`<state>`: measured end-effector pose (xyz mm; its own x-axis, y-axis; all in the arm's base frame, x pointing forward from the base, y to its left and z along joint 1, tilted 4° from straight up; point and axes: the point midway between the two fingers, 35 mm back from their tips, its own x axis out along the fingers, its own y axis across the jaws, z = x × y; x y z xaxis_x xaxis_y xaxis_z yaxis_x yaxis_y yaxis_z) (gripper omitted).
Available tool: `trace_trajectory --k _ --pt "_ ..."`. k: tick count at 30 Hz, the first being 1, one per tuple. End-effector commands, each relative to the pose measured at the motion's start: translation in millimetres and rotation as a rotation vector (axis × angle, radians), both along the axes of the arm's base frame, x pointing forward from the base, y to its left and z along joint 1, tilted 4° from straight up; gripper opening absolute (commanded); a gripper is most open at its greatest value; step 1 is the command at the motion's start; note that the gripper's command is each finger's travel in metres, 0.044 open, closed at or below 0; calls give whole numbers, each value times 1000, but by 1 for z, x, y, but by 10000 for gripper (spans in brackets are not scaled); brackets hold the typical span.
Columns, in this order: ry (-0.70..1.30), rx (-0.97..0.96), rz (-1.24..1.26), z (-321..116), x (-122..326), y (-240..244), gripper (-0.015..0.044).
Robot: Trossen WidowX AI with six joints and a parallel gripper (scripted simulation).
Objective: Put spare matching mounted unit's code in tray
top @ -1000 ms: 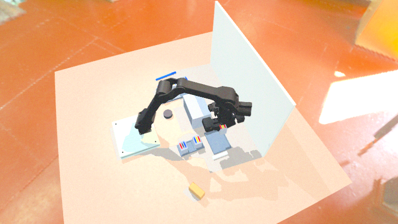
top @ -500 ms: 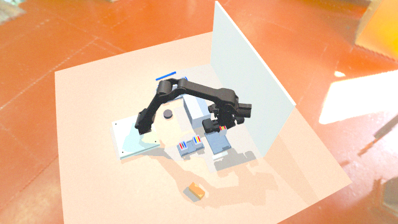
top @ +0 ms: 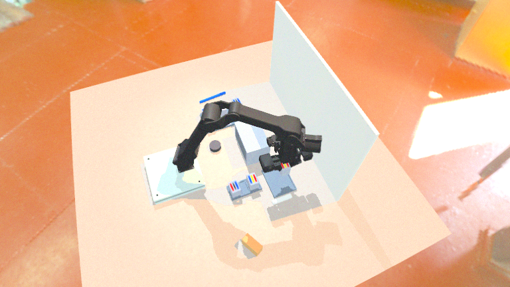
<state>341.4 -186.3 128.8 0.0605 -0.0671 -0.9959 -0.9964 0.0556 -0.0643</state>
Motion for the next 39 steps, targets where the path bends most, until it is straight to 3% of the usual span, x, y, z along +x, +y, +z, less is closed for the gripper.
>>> trace_trajectory --k 1,39 --pt "-3 4 5 -3 1 0 0" --pt "-3 4 5 -31 1 -1 0"
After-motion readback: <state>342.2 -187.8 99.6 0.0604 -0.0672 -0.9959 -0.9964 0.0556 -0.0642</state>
